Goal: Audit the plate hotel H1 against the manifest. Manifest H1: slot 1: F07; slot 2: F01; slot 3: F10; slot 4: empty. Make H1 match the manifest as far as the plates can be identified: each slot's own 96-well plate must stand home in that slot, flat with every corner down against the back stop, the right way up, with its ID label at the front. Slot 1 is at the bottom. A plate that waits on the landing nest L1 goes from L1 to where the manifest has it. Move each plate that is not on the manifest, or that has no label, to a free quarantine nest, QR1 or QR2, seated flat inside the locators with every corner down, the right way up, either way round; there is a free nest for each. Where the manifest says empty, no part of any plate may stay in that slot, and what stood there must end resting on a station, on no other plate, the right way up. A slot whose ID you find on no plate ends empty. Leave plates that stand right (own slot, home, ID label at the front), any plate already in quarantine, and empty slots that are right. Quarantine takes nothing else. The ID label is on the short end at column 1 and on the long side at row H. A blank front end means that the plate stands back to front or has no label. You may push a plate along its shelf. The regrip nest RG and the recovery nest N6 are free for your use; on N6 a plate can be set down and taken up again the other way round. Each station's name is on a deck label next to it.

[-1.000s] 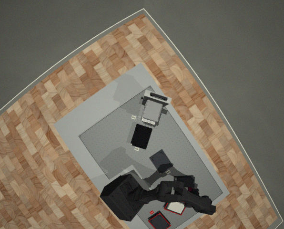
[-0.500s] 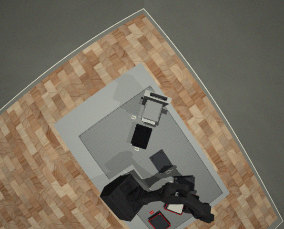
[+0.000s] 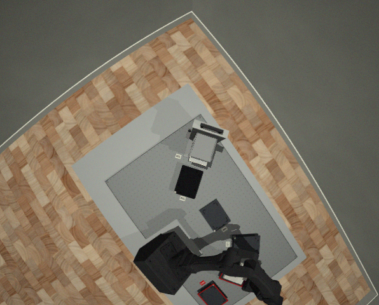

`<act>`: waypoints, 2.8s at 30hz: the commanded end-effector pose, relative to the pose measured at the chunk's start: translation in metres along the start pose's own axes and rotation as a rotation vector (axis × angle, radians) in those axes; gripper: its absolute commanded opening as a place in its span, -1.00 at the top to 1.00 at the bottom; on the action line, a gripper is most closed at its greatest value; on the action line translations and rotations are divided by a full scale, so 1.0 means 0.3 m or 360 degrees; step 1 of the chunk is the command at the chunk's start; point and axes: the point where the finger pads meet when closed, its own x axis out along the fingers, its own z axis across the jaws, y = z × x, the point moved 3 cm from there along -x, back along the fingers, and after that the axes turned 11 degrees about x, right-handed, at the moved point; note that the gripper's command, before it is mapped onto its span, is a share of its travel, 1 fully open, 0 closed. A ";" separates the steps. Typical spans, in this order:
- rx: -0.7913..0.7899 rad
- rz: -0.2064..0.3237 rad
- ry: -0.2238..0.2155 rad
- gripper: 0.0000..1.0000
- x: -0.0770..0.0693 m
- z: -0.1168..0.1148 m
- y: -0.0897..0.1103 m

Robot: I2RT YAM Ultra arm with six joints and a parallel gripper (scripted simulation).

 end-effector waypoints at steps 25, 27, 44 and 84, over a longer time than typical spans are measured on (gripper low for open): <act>0.0048 -0.0038 0.0002 -0.72 -0.025 -0.241 -0.134; 0.0123 -0.0038 0.0001 -0.72 -0.025 -0.263 -0.132; 0.0680 -0.0038 -0.0004 -0.72 -0.025 -0.430 -0.121; 0.0850 -0.0039 -0.0003 -0.72 -0.026 -0.808 -0.096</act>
